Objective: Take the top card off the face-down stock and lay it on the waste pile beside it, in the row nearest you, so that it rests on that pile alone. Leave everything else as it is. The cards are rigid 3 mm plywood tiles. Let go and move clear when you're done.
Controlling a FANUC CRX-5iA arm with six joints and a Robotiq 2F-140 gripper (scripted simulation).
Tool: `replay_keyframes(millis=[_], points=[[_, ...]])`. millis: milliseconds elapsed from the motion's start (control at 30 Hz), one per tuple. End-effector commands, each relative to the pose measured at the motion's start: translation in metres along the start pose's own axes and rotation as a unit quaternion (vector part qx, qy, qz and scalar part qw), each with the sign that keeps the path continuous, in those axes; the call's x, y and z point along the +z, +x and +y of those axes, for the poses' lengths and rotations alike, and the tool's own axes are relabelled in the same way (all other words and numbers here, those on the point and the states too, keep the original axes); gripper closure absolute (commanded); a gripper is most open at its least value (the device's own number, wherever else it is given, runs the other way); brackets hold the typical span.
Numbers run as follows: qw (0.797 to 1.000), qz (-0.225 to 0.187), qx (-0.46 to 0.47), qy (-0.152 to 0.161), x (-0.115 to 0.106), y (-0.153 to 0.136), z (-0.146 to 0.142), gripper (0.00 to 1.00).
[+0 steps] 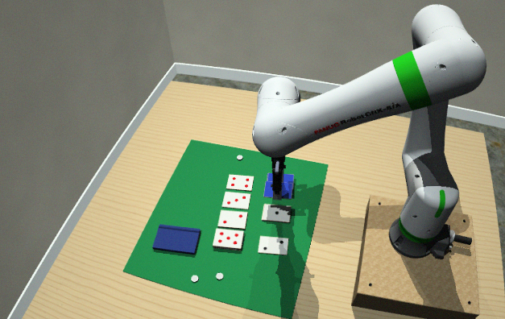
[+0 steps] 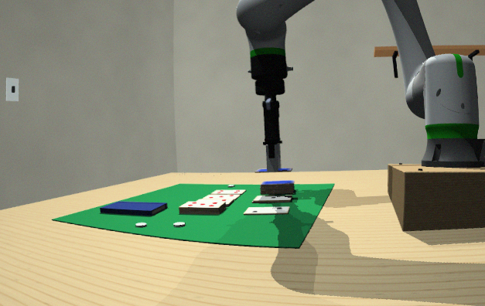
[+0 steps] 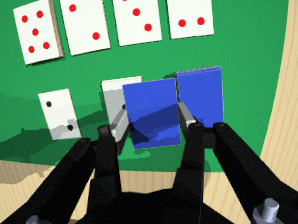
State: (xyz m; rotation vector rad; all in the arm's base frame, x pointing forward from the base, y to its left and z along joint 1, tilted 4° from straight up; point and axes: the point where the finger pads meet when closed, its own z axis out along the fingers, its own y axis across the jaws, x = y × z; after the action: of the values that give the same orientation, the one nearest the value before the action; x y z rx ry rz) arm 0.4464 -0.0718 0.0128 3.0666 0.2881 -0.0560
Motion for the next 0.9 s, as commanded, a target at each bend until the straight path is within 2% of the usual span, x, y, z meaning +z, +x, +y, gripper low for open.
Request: replay_keyframes(millis=[0, 267, 867], points=[[1.000, 0.000, 0.003, -0.001, 0.000, 0.000, -0.024, 0.57], [1.000, 0.000, 0.006, -0.001, 0.000, 0.000, -0.045, 0.57], [1.000, 0.000, 0.006, -0.001, 0.000, 0.000, -0.047, 0.57]])
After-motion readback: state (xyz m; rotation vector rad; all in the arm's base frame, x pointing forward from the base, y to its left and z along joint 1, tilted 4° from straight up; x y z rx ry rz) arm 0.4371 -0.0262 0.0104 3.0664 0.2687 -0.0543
